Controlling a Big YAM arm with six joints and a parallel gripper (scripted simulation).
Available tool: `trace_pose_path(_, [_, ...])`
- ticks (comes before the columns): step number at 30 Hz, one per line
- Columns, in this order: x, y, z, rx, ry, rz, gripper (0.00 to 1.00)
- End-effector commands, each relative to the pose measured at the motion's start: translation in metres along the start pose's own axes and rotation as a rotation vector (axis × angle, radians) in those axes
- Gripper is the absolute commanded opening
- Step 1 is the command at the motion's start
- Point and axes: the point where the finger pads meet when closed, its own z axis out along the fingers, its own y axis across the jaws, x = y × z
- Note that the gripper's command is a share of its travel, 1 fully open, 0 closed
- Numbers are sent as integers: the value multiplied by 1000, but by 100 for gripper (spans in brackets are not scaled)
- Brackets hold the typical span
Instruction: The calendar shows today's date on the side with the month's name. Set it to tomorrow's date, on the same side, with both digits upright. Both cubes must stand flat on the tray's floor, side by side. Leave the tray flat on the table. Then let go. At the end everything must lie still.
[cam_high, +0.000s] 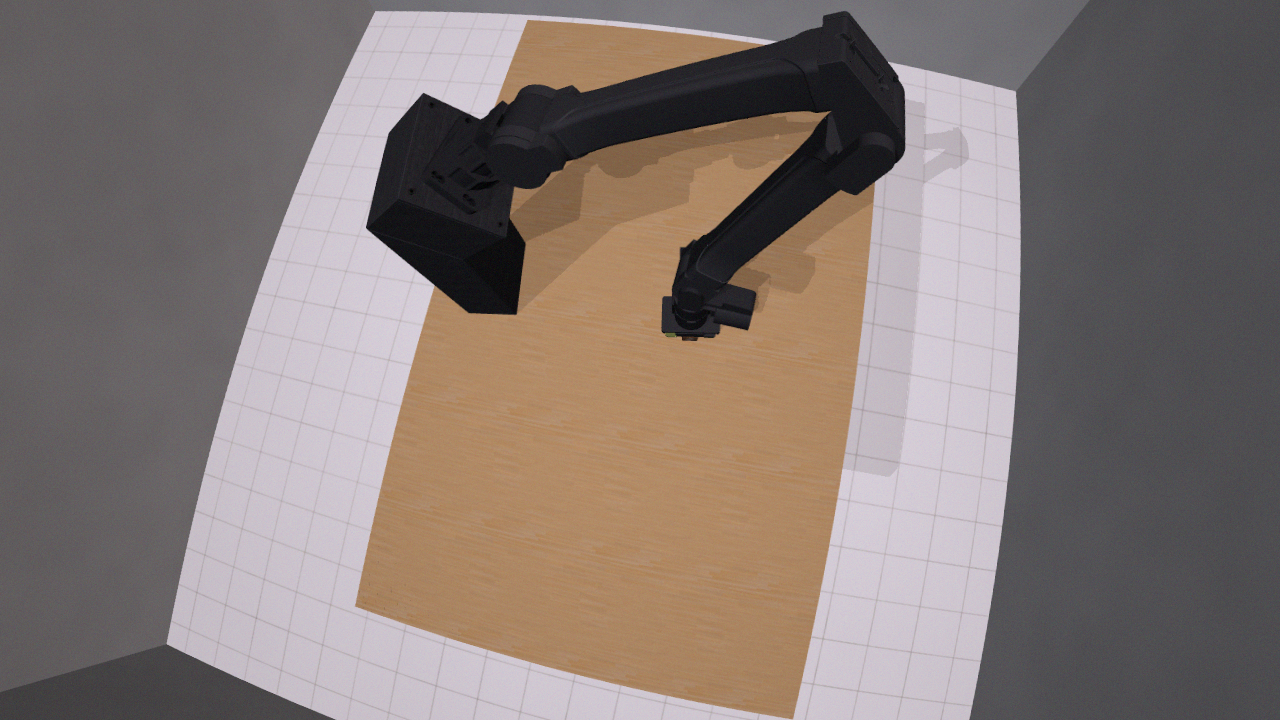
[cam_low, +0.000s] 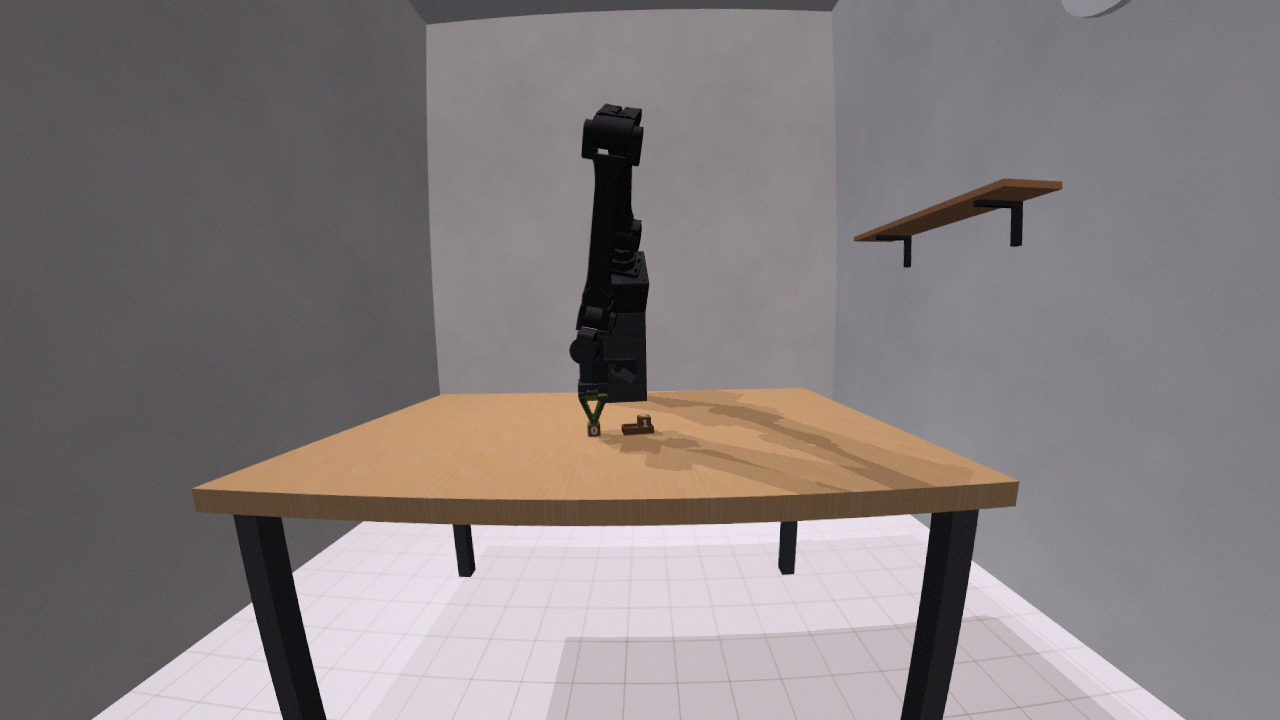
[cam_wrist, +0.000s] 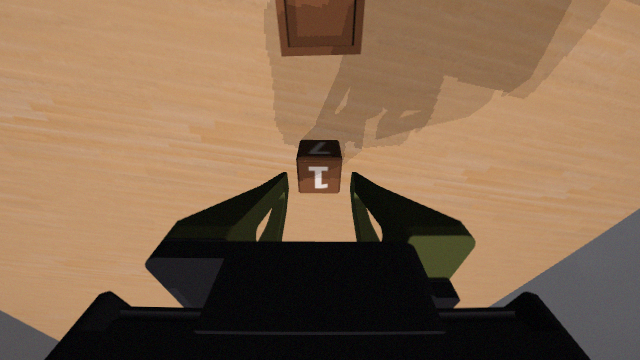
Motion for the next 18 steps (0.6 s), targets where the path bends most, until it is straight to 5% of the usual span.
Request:
trace_pose_path(1, [-5,-1,6,6,-7,4,45])
trace_pose_path(12, [-5,0,21,5,-6,6,45])
trace_pose_path(14, [4,-14,14,32,9,7,45])
trace_pose_path(18, [-1,3,24,-2,-1,11,45])
